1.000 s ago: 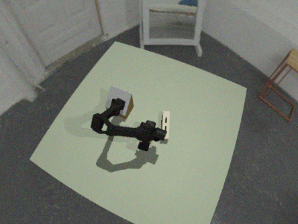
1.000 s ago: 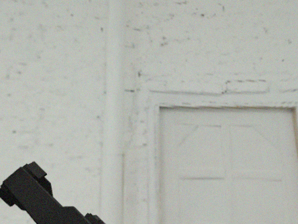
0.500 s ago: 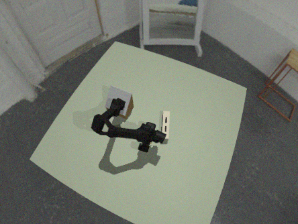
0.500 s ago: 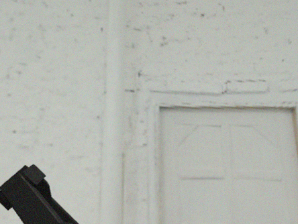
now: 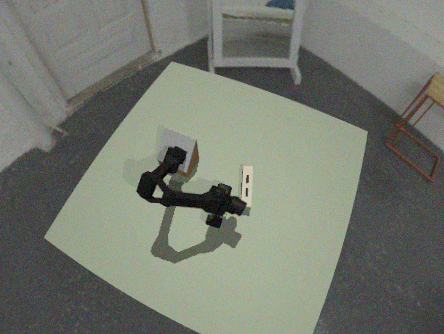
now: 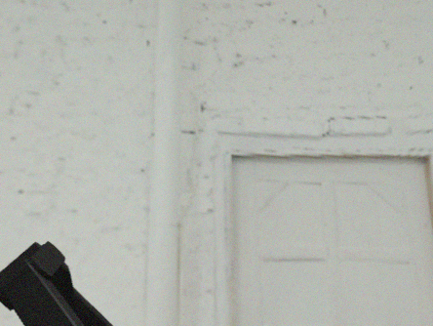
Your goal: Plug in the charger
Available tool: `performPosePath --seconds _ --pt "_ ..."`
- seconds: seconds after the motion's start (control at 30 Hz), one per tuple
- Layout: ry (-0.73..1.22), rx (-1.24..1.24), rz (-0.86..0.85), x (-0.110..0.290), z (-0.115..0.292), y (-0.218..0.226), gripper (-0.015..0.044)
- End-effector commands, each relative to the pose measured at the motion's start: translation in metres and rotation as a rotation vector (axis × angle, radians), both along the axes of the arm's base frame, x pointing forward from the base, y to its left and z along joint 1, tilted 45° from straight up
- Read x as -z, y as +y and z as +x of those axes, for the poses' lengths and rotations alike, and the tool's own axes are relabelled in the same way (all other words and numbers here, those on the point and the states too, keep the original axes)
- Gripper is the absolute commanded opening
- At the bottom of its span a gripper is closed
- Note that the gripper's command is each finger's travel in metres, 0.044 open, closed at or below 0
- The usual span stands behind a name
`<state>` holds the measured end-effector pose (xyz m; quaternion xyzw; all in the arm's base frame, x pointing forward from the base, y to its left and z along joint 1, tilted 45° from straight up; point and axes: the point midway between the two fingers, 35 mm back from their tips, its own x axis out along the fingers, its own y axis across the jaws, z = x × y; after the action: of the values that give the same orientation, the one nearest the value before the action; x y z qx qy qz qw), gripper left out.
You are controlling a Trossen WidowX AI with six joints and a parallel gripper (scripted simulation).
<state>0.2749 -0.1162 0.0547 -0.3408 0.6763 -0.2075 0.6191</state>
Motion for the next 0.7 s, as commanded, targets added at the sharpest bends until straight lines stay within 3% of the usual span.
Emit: performPosePath --seconds 0.0,0.27,0.47,0.57,0.67 --pt "-0.002 0.001 0.0 0.0 0.0 0.0 0.0335" --pt "-0.002 0.001 0.0 0.0 0.0 0.0 0.0125" --pt "-0.002 0.001 0.0 0.0 0.0 0.0 0.0085" --pt "-0.001 0.0 0.001 -0.003 0.0 0.003 0.0006" --pt "0.001 0.0 0.002 -0.009 0.0 0.01 0.0"
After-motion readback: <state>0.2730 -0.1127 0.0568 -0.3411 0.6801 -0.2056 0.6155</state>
